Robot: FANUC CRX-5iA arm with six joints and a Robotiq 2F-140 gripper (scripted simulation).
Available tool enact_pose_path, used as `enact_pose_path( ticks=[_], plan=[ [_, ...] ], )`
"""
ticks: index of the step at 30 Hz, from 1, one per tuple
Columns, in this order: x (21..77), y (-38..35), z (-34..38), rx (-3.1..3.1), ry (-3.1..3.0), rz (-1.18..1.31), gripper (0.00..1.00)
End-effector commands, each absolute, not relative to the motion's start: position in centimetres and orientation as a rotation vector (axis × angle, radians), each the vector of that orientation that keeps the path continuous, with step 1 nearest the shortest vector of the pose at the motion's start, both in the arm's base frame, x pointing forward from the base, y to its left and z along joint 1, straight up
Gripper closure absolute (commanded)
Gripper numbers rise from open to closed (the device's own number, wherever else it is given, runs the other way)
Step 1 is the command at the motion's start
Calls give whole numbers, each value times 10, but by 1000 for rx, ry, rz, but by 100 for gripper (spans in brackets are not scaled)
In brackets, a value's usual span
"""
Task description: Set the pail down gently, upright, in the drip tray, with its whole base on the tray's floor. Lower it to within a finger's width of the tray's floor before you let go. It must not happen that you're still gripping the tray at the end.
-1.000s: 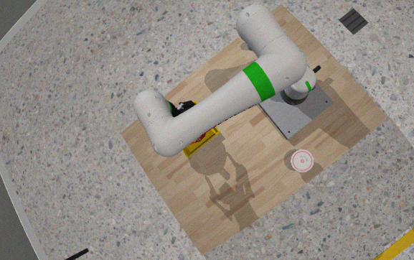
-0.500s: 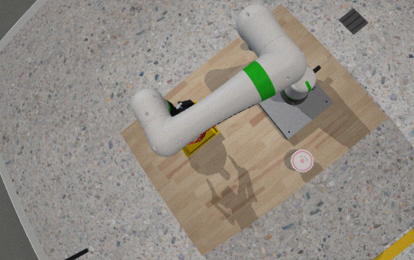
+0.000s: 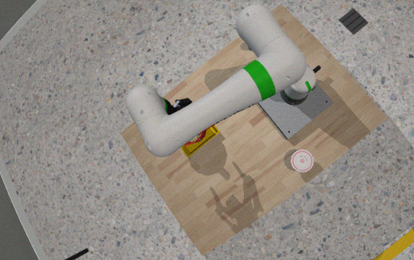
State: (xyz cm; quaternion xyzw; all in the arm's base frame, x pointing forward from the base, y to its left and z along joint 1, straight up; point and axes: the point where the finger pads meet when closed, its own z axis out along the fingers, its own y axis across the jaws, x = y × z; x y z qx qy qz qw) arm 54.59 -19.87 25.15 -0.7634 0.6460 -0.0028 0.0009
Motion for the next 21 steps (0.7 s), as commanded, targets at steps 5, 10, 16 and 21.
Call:
enact_pose_path(
  ticks=[5, 10, 16, 21],
  plan=[
    [546, -199, 266, -2397, 2028, -11, 0],
    [546, -199, 275, -2397, 2028, -11, 0],
    [546, -199, 280, -2397, 2028, -11, 0],
    [546, -199, 284, -2397, 2028, -11, 0]
  ],
)
